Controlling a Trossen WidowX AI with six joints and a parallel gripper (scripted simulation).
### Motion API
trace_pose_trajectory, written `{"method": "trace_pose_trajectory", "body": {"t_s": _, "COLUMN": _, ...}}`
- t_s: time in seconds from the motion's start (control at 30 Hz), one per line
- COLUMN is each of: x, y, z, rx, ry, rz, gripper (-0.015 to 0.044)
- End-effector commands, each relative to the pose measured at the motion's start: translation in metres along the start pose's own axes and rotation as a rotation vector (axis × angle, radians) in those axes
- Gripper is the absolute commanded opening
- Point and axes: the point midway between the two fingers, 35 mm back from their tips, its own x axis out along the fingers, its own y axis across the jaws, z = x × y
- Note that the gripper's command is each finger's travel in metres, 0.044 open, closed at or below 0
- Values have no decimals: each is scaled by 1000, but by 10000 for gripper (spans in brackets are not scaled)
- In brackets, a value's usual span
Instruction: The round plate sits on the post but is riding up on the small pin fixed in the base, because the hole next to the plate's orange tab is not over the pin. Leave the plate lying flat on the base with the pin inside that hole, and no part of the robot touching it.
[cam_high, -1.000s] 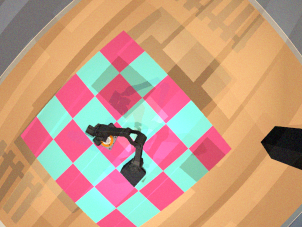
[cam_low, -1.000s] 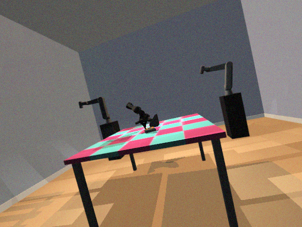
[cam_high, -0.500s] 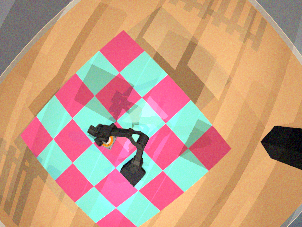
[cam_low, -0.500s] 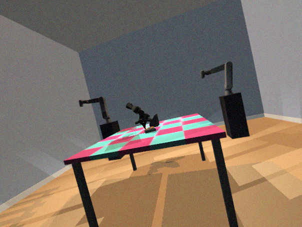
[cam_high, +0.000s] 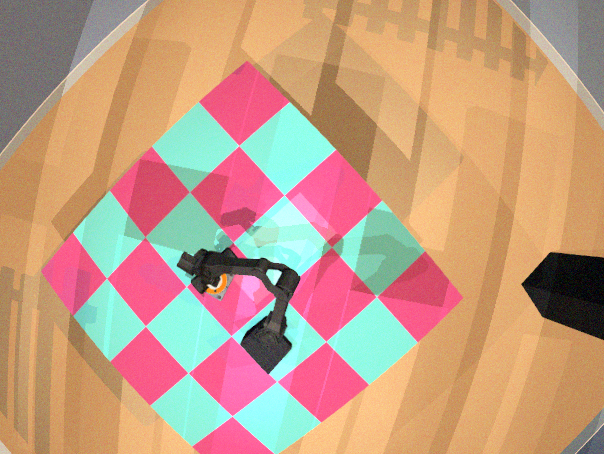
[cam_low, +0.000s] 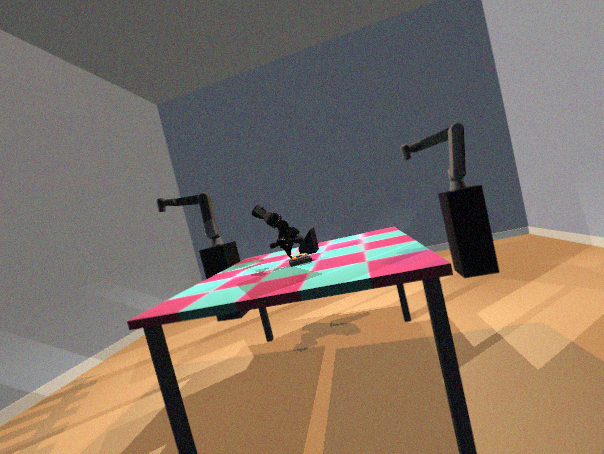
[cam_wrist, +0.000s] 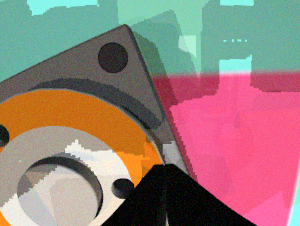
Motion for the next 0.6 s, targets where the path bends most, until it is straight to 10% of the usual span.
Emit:
{"method": "trace_pose_trajectory", "body": {"t_s": 0.0, "x": 3, "y": 1, "z": -7, "rx": -14, "ry": 15, "rz": 1, "gripper": 0}}
{"method": "trace_pose_trajectory", "body": {"t_s": 0.57, "x": 3, "y": 0, "z": -14, "rx": -14, "ry": 16, "rz": 1, "gripper": 0}}
